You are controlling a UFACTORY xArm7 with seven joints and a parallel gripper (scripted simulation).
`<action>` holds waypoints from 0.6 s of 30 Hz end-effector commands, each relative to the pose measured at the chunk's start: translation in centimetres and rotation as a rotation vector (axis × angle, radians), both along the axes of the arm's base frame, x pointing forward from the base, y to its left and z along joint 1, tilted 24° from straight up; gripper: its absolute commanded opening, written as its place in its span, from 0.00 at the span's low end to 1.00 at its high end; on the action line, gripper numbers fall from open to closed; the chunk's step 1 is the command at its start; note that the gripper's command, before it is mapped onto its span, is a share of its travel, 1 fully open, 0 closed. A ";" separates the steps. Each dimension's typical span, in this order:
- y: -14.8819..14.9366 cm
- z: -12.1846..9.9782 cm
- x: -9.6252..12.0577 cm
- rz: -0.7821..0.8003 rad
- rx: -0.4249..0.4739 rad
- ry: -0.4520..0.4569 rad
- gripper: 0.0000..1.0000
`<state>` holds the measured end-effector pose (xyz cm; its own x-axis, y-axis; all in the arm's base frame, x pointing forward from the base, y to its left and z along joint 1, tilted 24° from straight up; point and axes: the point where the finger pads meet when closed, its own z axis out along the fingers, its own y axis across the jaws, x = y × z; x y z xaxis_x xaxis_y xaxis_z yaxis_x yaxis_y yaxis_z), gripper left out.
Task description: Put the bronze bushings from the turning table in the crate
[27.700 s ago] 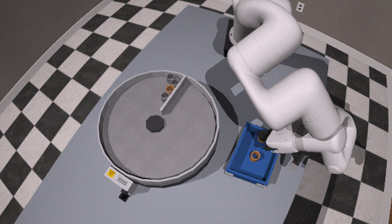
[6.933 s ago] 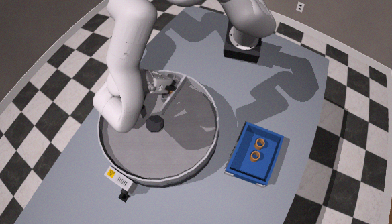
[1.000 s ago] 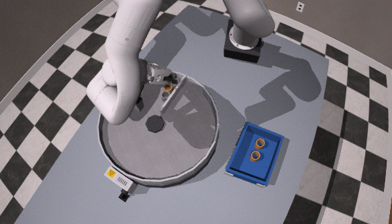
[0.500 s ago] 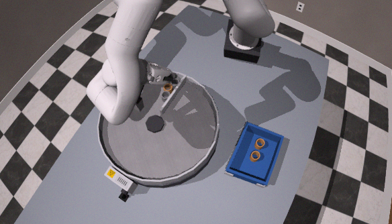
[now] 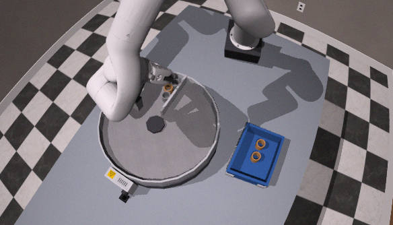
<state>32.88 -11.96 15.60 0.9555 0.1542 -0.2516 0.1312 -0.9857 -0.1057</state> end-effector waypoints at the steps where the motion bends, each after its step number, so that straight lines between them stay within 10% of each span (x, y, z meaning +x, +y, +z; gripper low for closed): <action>1: -0.1 0.0 0.1 -0.055 -0.001 -0.067 0.10; 18: -0.1 -0.6 -0.1 -0.274 -0.020 -0.363 0.10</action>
<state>32.85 -12.08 15.06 0.9988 -0.0450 -0.0182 -0.0463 -0.9957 -0.0799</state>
